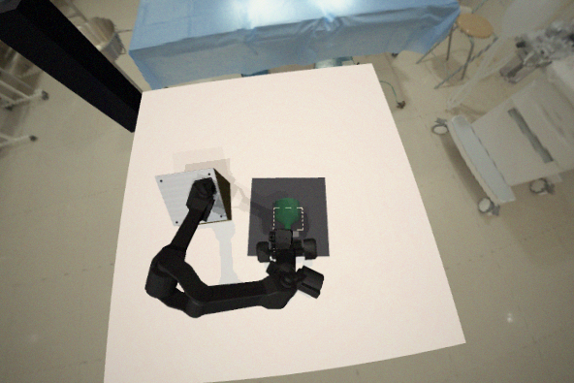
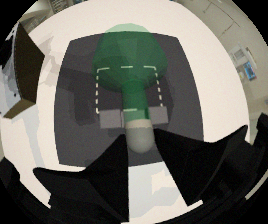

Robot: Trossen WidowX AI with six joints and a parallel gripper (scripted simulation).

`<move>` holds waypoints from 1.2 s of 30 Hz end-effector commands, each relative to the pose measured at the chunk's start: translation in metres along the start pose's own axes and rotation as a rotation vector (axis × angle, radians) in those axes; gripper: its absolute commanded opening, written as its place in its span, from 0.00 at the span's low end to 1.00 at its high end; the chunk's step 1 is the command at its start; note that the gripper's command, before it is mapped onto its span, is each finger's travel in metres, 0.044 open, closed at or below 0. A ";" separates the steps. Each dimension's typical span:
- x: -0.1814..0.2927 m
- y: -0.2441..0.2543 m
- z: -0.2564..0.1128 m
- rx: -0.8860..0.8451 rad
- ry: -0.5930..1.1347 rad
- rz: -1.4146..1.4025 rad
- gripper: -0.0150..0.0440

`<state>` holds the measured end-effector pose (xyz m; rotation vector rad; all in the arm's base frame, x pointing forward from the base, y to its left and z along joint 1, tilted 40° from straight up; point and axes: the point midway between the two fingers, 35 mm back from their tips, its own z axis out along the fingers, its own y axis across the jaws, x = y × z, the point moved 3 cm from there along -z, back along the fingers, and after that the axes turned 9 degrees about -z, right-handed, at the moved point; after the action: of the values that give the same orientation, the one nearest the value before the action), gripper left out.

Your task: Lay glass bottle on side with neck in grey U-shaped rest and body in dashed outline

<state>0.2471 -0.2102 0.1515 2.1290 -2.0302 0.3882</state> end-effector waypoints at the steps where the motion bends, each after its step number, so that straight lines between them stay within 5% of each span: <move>1: 0.002 0.001 0.003 -0.002 -0.002 -0.004 0.42; 36: 0.015 0.005 0.015 0.006 0.014 0.026 0.42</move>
<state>0.2435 -0.2288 0.1441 2.0951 -2.0575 0.4151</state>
